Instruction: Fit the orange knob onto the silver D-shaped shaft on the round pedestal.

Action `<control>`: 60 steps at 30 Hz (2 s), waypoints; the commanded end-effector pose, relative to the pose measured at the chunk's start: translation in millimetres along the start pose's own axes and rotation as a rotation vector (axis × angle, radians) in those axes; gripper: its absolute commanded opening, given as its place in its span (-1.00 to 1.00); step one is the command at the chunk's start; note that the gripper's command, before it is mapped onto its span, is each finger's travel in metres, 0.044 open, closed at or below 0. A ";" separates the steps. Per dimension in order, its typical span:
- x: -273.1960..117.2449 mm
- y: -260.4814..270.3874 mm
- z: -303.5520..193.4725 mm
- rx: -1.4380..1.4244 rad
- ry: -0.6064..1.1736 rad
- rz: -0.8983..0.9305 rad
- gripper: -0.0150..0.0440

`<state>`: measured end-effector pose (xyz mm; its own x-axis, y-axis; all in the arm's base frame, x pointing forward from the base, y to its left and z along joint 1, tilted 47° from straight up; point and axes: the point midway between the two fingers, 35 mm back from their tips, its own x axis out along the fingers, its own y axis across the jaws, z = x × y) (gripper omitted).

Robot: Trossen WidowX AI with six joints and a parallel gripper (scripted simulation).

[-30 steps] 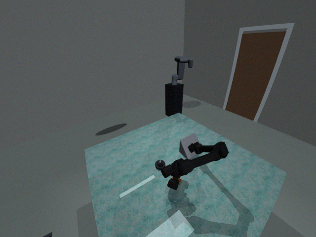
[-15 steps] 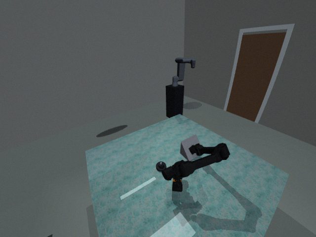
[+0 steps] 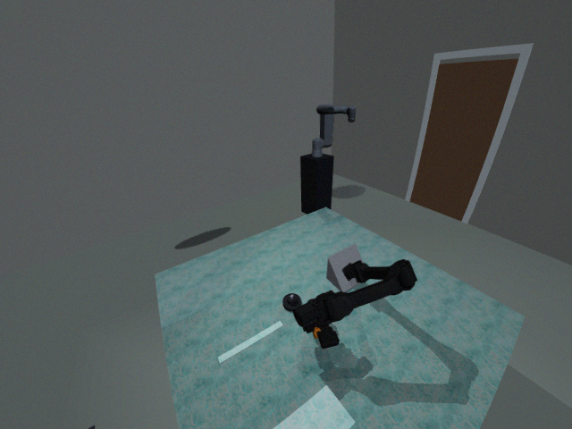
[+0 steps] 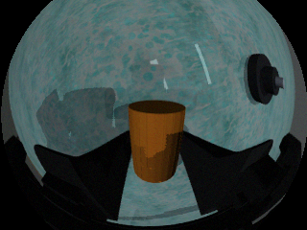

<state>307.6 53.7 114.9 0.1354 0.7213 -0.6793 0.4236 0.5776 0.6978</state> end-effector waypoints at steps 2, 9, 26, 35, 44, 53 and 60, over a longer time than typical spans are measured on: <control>-0.5 0.7 -0.1 -0.096 0.000 0.003 0.11; -0.5 0.7 -0.1 -0.341 -0.001 0.002 0.11; -0.5 0.7 -0.1 -0.690 -0.001 0.002 0.11; -0.5 0.7 -0.1 -1.004 -0.002 0.002 0.11; -0.5 0.7 -0.1 -1.080 -0.002 0.002 0.11; -0.5 0.7 -0.1 -1.388 -0.002 0.002 0.11; -0.5 0.7 -0.1 -1.580 -0.002 0.002 0.11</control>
<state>307.7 53.7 115.0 0.1359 0.7214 -0.6791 -0.8683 0.4167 0.2689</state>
